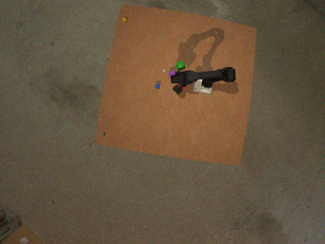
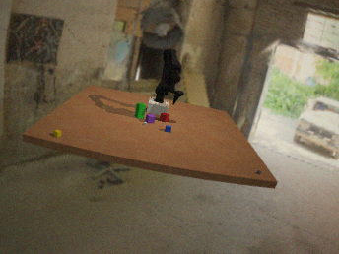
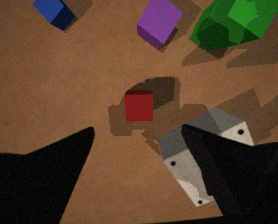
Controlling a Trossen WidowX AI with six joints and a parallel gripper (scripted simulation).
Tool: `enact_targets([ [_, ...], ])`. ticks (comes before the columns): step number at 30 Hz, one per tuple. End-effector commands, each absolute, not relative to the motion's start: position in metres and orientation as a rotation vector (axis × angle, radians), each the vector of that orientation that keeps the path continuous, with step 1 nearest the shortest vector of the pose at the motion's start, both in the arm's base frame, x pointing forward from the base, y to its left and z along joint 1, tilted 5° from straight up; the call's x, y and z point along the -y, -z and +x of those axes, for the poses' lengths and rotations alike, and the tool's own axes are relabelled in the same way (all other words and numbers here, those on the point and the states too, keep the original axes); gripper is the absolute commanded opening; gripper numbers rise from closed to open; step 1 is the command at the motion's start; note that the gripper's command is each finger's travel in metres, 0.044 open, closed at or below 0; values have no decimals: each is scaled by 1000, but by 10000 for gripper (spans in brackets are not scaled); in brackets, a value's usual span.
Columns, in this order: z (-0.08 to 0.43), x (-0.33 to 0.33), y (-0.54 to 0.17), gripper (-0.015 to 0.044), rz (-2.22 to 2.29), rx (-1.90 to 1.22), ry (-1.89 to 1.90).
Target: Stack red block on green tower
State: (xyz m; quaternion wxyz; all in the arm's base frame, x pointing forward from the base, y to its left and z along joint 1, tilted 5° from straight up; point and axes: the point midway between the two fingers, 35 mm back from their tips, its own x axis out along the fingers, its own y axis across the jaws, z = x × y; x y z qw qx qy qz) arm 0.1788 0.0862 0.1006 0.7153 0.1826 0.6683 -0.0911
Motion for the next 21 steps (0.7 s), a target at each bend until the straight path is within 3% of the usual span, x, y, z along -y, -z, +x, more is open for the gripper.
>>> enact_targets([
  [1, 179, -86, -99, 440, 358, -1501, 221],
  [21, 180, -92, -36, 440, 355, -1503, 223],
])
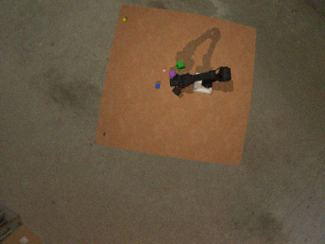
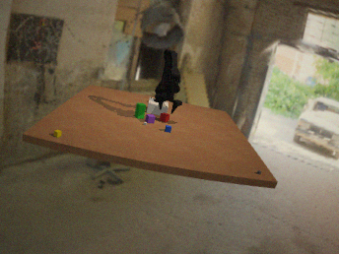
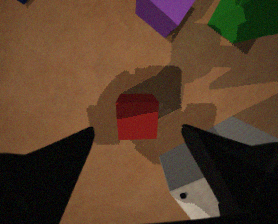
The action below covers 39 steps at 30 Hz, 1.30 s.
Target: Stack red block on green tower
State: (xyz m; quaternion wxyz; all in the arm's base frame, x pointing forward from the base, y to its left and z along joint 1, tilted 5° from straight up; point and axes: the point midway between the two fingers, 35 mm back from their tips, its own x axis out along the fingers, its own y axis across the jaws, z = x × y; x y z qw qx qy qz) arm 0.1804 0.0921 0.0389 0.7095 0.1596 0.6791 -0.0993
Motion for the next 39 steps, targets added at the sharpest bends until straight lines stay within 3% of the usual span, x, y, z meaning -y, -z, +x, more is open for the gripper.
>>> enact_targets([
  [1, 181, -92, -36, 440, 355, -1503, 223],
  [39, 183, -96, 18, 440, 355, -1504, 223],
])
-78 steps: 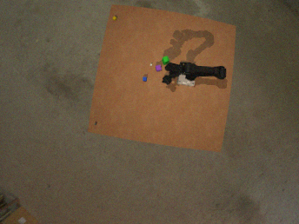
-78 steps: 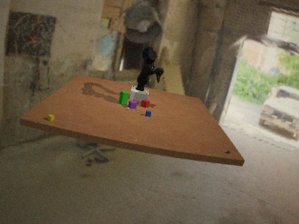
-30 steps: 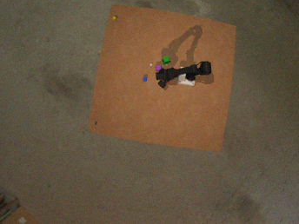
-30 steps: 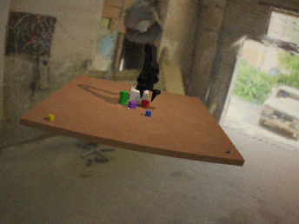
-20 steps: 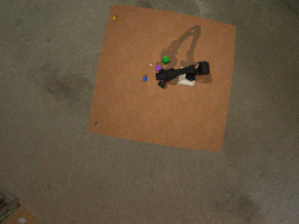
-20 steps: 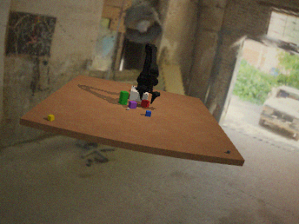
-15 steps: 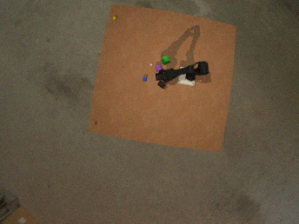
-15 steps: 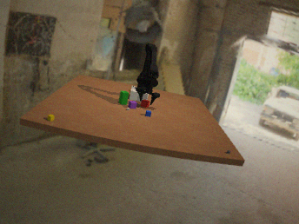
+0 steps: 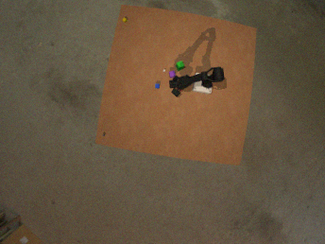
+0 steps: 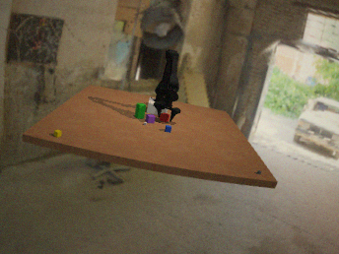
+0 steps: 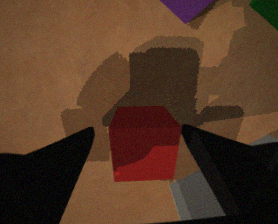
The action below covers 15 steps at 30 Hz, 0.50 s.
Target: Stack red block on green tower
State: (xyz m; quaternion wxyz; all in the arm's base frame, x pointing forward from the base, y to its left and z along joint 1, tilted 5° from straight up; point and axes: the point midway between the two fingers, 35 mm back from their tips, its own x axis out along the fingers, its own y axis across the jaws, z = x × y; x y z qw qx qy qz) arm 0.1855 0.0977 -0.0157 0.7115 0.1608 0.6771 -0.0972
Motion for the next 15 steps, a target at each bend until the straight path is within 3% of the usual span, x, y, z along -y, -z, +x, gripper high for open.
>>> enact_targets([
  [1, 183, -96, 18, 440, 355, -1504, 223],
  [10, 183, -96, 17, 440, 355, -1504, 223],
  [15, 183, -96, 17, 309, 355, -1504, 223],
])
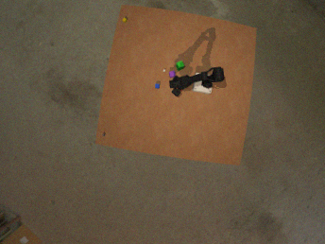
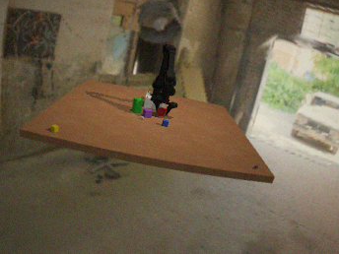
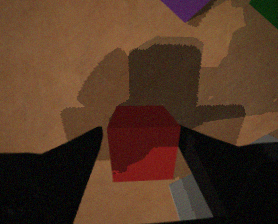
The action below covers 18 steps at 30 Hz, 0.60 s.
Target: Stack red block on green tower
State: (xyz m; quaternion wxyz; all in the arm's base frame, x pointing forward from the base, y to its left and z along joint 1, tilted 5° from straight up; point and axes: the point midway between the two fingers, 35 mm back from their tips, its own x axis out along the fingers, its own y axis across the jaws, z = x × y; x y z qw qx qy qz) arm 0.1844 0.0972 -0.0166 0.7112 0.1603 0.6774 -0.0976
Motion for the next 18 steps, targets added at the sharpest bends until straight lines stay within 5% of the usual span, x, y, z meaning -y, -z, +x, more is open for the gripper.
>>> enact_targets([
  [1, 183, -96, 17, 282, 355, -1504, 223],
  [3, 183, -96, 17, 230, 355, -1504, 223],
  [11, 183, -96, 17, 177, 355, -1504, 223],
  [18, 184, -96, -1, 0, 355, -1504, 223],
])
